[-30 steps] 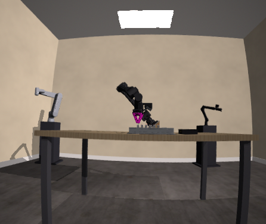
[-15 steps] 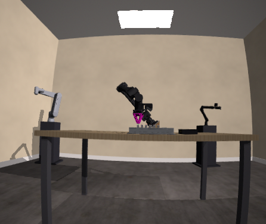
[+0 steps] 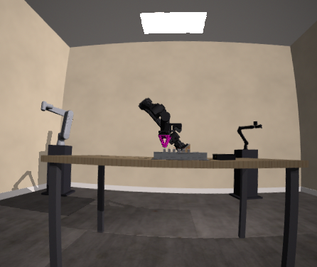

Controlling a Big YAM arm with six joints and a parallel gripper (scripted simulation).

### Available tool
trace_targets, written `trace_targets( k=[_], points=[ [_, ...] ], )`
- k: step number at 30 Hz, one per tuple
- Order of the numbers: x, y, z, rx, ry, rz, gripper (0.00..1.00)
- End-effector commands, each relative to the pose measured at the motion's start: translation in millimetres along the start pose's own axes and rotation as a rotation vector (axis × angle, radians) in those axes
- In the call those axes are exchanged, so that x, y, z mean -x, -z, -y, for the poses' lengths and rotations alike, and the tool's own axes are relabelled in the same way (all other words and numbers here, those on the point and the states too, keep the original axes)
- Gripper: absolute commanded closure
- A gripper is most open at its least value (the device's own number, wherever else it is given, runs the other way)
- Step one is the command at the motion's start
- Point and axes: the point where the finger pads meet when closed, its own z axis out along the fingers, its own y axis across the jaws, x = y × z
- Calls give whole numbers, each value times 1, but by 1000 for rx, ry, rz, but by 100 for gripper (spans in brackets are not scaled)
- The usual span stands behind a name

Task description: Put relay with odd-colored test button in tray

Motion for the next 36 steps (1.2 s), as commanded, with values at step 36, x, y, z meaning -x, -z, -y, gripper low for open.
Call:
trace_targets(
  k=[36],
  points=[
    [1, 19, 16, -41, -1, 7, 41]
  ],
)
